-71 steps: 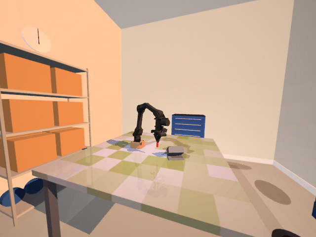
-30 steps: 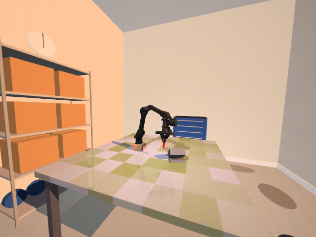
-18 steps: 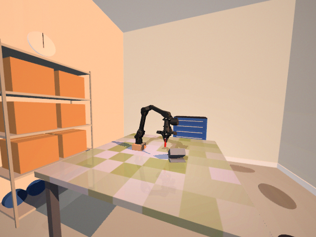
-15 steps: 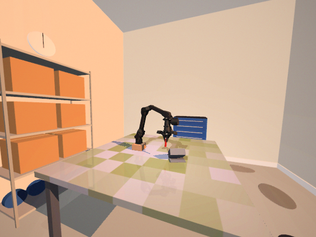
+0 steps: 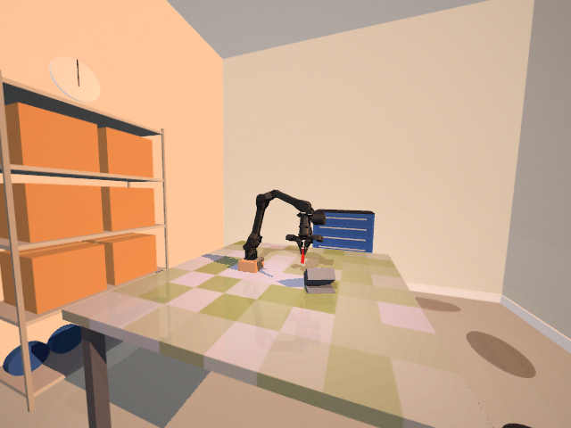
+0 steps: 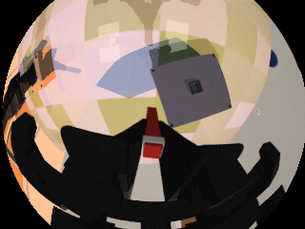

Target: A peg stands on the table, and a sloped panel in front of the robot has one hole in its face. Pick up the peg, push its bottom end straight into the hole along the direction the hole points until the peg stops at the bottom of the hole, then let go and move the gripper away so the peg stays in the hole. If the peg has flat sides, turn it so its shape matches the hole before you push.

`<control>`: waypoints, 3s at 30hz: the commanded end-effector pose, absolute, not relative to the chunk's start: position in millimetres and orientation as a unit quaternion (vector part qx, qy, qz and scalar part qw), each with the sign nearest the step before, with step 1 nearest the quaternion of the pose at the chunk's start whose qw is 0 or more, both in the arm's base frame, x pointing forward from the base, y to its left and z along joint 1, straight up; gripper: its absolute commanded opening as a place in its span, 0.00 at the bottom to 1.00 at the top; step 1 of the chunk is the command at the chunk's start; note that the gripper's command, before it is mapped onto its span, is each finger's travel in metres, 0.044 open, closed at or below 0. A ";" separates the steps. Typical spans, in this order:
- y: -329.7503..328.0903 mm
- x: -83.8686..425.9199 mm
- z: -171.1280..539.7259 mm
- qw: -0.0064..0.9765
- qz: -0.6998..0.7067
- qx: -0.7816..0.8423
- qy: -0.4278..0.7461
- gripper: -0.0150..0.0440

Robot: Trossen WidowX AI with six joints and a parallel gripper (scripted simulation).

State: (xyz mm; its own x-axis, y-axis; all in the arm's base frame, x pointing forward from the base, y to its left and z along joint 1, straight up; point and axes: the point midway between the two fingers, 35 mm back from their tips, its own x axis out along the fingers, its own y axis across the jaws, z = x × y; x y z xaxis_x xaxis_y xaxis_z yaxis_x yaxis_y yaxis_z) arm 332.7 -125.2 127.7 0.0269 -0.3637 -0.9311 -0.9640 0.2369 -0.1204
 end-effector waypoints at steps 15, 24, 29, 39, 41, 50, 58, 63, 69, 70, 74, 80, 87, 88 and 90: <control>-105.8 349.8 135.3 0.425 0.330 -0.593 0.599 0.25; -95.2 357.6 139.3 0.397 0.338 -0.621 0.586 0.25; -89.1 361.8 141.6 0.381 0.341 -0.636 0.578 0.25; -76.2 369.8 146.3 0.349 0.347 -0.665 0.562 0.25; -73.6 371.4 147.3 0.343 0.348 -0.670 0.559 0.25; -62.8 377.5 150.9 0.317 0.352 -0.692 0.545 0.25; -67.8 382.8 140.1 0.309 0.352 -0.698 0.541 0.25; -71.9 386.5 131.3 0.303 0.353 -0.703 0.538 0.25; -76.8 390.2 120.9 0.296 0.353 -0.709 0.534 0.25; -77.5 390.7 119.4 0.295 0.353 -0.709 0.534 0.25; -80.4 392.6 113.1 0.291 0.353 -0.713 0.532 0.25; -81.9 393.4 109.5 0.288 0.353 -0.715 0.530 0.25; -84.3 394.7 105.8 0.288 0.353 -0.715 0.530 0.25; -85.0 395.0 104.8 0.288 0.353 -0.715 0.531 0.25; -86.5 395.8 102.4 0.288 0.353 -0.715 0.531 0.25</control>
